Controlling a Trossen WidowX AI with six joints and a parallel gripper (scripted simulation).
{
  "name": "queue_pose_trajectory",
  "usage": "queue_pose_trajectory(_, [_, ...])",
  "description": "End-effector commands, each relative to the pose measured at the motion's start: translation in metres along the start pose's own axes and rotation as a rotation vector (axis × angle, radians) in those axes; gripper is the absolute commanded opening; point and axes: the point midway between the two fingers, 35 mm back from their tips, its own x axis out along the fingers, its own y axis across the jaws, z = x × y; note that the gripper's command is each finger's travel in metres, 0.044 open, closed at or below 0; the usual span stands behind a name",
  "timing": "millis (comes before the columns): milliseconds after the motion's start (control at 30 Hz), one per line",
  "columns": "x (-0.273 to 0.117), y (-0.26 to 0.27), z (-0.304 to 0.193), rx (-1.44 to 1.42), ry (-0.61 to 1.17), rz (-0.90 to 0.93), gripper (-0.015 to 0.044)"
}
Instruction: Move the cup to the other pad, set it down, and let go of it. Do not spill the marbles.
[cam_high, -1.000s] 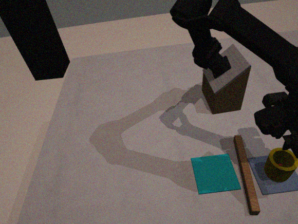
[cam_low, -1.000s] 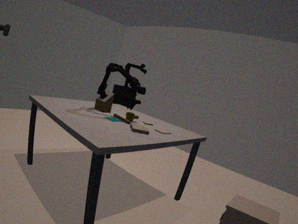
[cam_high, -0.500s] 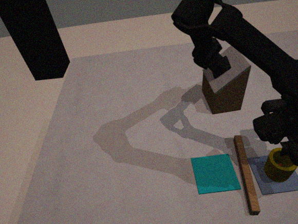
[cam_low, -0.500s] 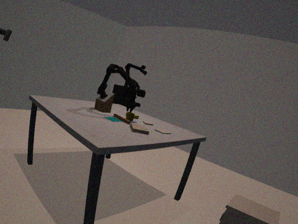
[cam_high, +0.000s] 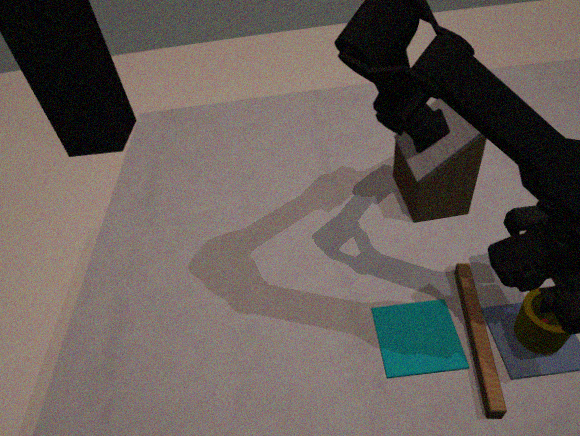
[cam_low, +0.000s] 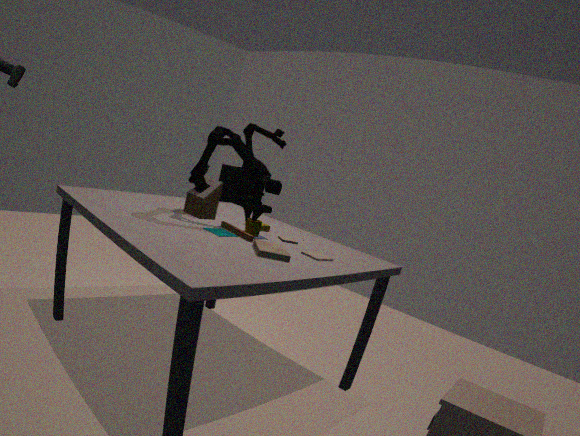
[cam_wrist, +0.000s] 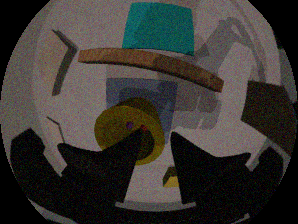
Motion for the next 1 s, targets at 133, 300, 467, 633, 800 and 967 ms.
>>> queue_pose_trajectory(133, [0.0125, -0.0013, 0.0008, -0.004, -0.007, 0.001, 0.0167])
queue_pose_trajectory(300, [0.0109, -0.0014, 0.0006, -0.001, -0.002, -0.002, 0.0153])
queue_pose_trajectory(467, [0.0109, -0.0014, 0.0006, -0.001, -0.002, -0.002, 0.0120])
queue_pose_trajectory(633, [0.0109, -0.0014, 0.0006, -0.001, -0.002, -0.002, 0.0087])
queue_pose_trajectory(800, [0.0109, -0.0014, 0.0006, -0.001, -0.002, -0.002, 0.0053])
queue_pose_trajectory(967, [0.0109, -0.0014, 0.0006, -0.001, -0.002, -0.002, 0.0020])
